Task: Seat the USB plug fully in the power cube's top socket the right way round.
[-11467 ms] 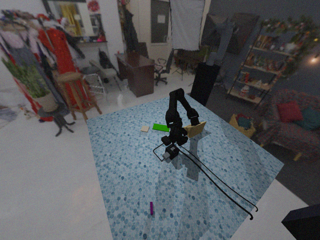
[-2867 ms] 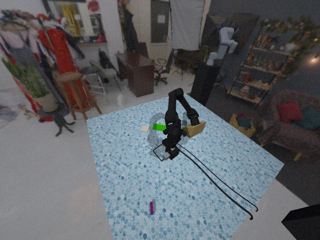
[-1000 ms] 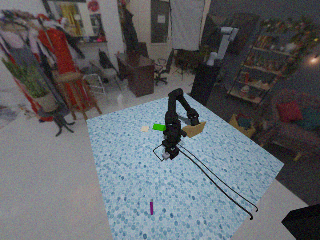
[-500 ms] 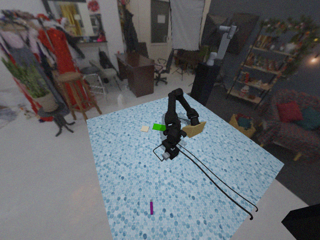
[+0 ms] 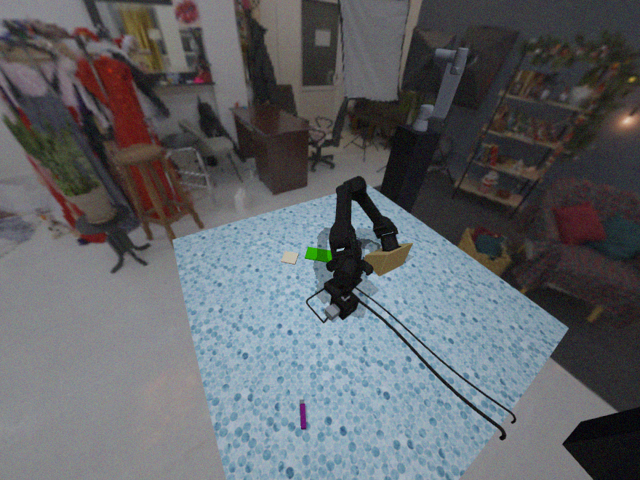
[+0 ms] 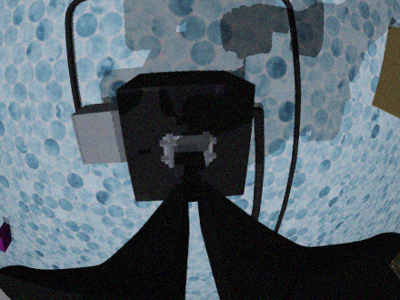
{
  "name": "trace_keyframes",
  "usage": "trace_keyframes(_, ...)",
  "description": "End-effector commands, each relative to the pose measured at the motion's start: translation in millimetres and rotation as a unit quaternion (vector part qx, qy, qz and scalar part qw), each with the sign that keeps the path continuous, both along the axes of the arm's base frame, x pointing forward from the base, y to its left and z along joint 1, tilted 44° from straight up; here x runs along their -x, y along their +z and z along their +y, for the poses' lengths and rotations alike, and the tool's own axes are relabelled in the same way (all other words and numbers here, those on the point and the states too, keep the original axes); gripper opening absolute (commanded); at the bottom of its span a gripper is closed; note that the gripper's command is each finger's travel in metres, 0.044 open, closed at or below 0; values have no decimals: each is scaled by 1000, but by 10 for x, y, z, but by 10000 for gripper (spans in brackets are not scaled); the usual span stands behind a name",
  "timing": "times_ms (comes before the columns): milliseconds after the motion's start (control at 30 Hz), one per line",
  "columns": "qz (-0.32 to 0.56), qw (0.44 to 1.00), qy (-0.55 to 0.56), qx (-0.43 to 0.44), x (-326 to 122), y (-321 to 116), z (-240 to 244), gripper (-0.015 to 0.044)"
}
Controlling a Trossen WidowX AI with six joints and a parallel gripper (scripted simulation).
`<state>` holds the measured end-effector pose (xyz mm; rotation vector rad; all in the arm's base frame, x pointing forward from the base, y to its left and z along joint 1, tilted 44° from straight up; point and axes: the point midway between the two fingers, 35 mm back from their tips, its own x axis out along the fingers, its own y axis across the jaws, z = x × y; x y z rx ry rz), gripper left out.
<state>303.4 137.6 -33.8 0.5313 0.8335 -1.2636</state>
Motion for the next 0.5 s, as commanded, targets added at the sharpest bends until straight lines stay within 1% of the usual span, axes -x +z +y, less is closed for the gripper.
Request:
trace_keyframes(0,1,1000,2,2,2,-6,-9,0)
trace_keyframes(467,1,1000,2,2,0,-18,-20,0)
